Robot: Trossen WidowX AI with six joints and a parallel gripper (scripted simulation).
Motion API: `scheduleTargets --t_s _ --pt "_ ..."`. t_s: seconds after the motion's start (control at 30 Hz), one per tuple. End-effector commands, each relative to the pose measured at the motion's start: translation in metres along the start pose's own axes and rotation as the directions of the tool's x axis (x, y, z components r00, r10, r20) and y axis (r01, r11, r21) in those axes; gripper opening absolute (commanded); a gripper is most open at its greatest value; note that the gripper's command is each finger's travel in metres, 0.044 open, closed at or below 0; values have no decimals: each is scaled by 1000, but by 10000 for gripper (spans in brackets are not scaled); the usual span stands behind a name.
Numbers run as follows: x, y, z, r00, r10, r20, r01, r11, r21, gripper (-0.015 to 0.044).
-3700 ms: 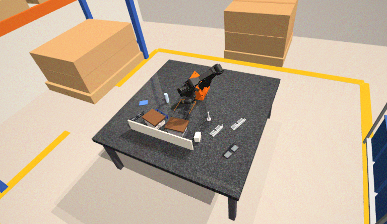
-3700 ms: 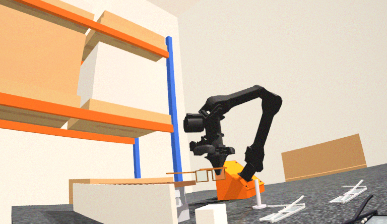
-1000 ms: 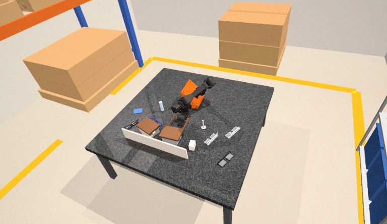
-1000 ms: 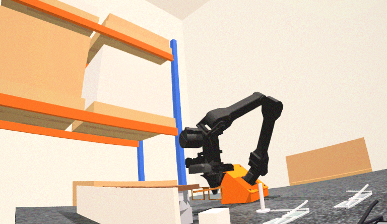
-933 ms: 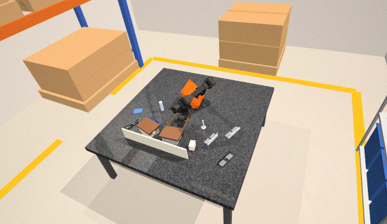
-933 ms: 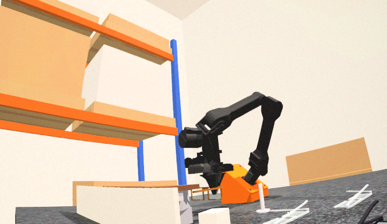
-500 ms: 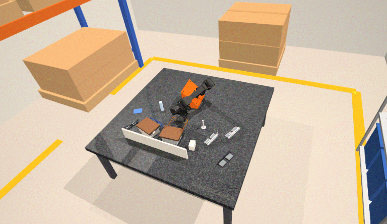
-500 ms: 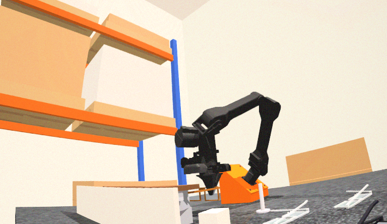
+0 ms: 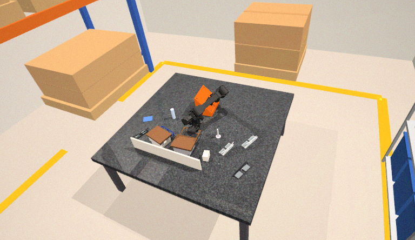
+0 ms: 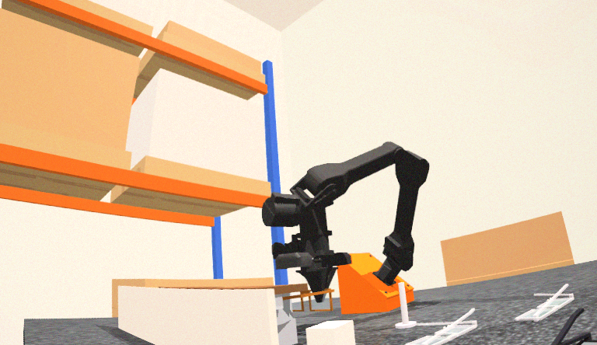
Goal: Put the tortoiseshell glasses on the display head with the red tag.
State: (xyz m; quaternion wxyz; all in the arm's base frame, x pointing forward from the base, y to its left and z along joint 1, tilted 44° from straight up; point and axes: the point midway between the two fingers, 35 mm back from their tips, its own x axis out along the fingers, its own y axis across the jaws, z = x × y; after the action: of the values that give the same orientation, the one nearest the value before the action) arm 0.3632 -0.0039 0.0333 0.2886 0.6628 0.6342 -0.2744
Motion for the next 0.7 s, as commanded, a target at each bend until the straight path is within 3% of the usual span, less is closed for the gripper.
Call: scheduleTargets --t_s 0.0,0.67 --pt "0 7 -1 1000 2 -3 -2 1000 4 0" --pt "0 36 -1 1000 3 -3 -3 1000 3 0"
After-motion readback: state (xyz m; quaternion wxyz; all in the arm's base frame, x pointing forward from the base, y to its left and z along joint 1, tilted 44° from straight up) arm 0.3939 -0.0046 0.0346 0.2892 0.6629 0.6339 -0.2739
